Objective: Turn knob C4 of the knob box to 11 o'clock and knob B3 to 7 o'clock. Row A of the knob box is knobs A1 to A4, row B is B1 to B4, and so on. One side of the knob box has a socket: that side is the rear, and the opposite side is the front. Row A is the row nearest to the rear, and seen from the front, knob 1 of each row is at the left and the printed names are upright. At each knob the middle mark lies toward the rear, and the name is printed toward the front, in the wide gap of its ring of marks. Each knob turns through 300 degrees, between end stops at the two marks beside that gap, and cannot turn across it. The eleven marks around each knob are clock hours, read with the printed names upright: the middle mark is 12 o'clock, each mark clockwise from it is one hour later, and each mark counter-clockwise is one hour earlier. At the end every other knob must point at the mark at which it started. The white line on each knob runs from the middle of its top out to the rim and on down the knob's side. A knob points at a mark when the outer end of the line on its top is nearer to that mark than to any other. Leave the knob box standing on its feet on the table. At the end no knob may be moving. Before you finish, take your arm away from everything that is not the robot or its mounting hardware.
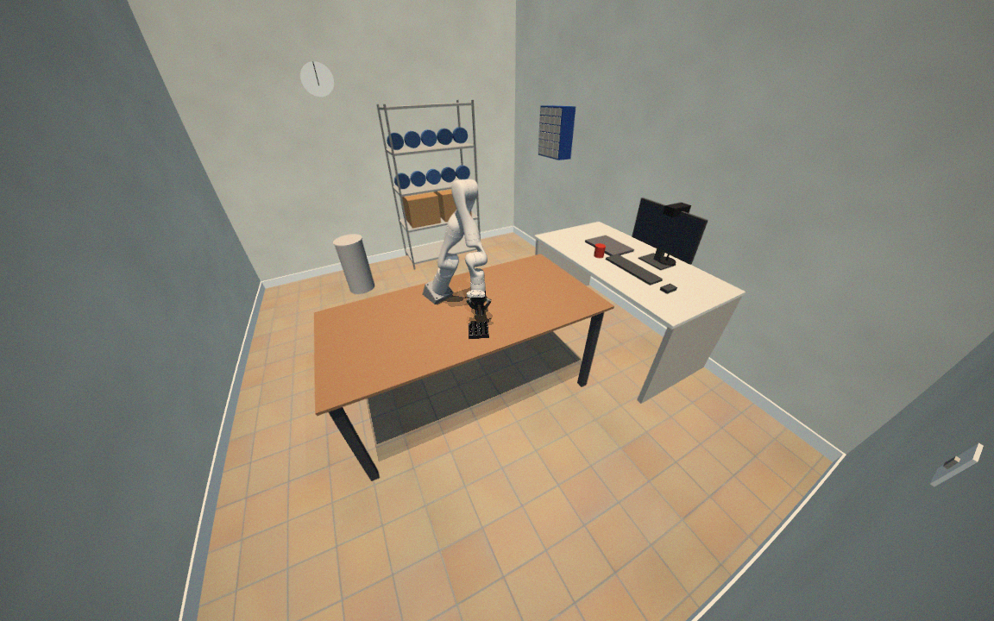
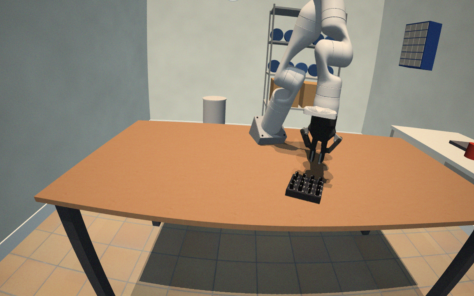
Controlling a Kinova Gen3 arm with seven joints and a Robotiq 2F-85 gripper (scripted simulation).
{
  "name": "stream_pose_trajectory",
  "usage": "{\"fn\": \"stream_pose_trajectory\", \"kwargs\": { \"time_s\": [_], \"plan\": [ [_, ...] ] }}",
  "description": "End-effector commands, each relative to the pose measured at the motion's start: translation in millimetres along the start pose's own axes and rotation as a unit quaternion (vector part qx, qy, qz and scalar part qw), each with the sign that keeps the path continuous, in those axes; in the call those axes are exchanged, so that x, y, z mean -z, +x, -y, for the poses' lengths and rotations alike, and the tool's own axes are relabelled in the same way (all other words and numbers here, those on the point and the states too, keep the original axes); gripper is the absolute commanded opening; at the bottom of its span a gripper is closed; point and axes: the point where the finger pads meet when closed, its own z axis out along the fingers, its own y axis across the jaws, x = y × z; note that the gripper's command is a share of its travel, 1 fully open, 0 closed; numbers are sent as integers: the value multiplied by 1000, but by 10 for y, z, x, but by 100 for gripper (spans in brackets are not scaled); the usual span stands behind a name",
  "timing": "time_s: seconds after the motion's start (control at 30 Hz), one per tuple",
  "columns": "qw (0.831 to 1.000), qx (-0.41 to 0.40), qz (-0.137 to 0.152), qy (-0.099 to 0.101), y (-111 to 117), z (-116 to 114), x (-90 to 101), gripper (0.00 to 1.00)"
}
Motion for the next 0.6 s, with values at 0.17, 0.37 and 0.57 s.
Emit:
{"fn": "stream_pose_trajectory", "kwargs": {
  "time_s": [0.17,0.37,0.57],
  "plan": [
    [1000,0,0,0,2,2,1,19],
    [1000,0,0,0,2,2,-4,19],
    [1000,0,0,0,2,2,-30,19]
  ]
}}
